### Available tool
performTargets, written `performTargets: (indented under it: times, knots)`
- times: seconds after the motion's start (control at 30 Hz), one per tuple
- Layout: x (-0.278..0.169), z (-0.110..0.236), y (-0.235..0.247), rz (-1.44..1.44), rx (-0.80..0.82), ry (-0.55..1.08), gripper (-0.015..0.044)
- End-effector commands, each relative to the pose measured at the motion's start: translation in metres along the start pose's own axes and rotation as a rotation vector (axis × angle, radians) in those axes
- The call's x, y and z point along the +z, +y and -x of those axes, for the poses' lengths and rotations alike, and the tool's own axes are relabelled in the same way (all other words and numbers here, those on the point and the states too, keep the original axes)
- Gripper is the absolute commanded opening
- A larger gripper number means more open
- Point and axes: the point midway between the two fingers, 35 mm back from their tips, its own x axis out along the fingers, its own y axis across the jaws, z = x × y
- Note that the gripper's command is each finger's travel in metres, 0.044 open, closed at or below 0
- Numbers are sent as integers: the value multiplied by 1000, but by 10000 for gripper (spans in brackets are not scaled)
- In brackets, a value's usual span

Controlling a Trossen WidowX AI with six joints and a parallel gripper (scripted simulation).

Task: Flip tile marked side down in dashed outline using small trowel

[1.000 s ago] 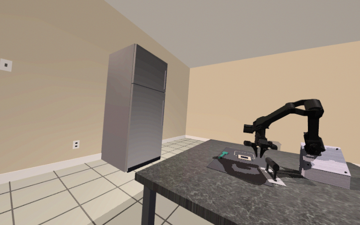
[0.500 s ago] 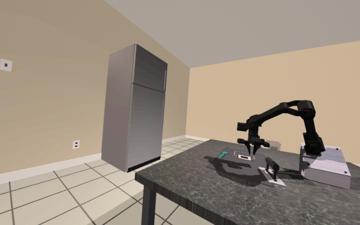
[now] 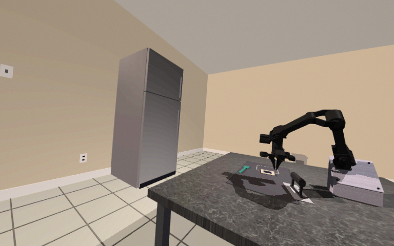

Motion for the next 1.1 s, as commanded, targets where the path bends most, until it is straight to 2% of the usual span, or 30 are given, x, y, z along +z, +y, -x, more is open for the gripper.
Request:
performTargets:
  times: [0.0,0.43,0.57,1.07]
  knots:
    - [0,0,0,0,0,0,0]
    - [0,0,0,0,0,0,0]
    - [0,0,0,0,0,0,100]
    - [0,0,0,-1,0,0,100]
